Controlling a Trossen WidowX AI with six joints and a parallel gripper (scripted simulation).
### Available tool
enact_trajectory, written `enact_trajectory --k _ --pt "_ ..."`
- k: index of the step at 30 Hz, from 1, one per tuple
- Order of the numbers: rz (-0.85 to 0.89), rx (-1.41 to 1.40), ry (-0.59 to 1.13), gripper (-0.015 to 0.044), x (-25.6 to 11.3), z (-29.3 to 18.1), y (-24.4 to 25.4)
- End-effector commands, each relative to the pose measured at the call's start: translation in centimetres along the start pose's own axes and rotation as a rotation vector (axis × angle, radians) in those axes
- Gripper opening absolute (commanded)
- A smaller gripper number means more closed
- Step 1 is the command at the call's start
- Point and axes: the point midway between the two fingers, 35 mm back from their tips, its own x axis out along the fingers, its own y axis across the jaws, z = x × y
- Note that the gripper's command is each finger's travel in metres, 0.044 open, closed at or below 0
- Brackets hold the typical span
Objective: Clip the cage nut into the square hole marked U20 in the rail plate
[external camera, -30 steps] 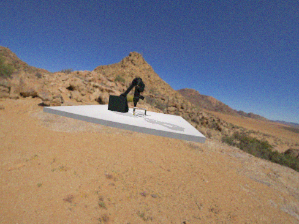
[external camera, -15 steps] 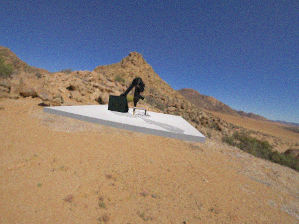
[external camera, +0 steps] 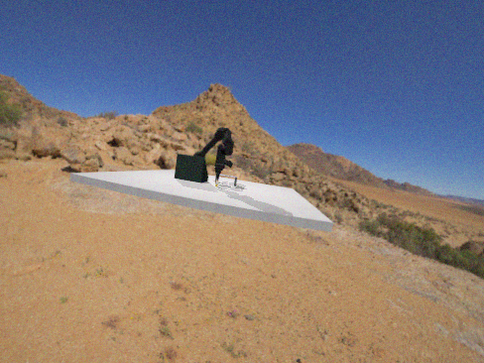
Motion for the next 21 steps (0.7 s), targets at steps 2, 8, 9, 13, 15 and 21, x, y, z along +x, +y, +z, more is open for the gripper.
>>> enact_trajectory --k 2,8,9,13,15,21 --pt "-0.002 0.005 -0.006 0.0120 0.5 0.1 -0.1" --pt "-0.002 0.004 -0.007 0.0120 1.4 0.1 -0.1" --pt "-0.002 0.004 -0.007 0.0120 1.6 0.1 -0.1" --pt "-0.002 0.004 -0.007 0.0120 2.1 0.1 0.0" --pt "-0.002 0.004 -0.007 0.0120 2.1 0.1 0.0" --pt "-0.002 0.004 -0.007 0.0120 2.4 0.1 0.0"
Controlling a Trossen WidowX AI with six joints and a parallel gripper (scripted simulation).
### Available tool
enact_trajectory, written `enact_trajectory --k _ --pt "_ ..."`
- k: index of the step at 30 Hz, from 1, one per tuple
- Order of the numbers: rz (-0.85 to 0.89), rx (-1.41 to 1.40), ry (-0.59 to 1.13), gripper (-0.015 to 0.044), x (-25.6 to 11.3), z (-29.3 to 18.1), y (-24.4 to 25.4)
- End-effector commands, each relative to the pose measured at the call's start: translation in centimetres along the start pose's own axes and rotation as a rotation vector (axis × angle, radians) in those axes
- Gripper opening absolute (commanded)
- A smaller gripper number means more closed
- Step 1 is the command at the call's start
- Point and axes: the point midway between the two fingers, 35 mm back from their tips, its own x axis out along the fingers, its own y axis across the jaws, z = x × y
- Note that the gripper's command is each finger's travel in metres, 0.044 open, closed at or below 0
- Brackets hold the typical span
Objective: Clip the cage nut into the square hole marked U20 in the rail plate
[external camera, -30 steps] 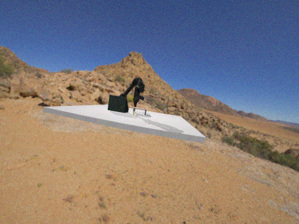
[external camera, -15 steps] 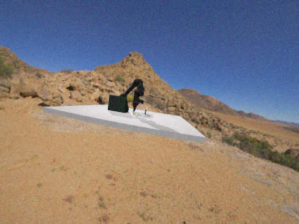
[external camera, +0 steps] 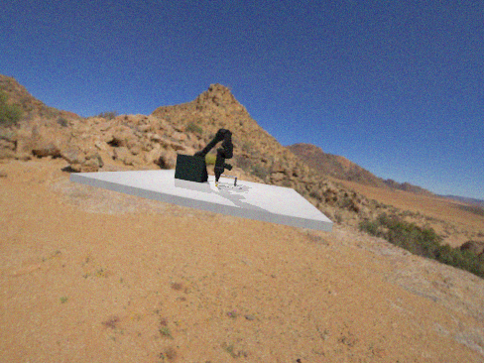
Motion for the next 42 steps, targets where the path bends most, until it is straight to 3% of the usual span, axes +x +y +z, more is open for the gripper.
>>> enact_trajectory --k 1,34,38,42 --pt "0.001 0.005 -0.003 0.0120 0.25 0.04 0.01" --pt "0.001 0.005 -0.003 0.0120 0.28 0.12 -0.01" --pt "0.001 0.000 0.001 0.0023 0.27 0.05 0.01" --pt "0.001 0.000 0.001 0.0023 0.27 0.05 0.01"
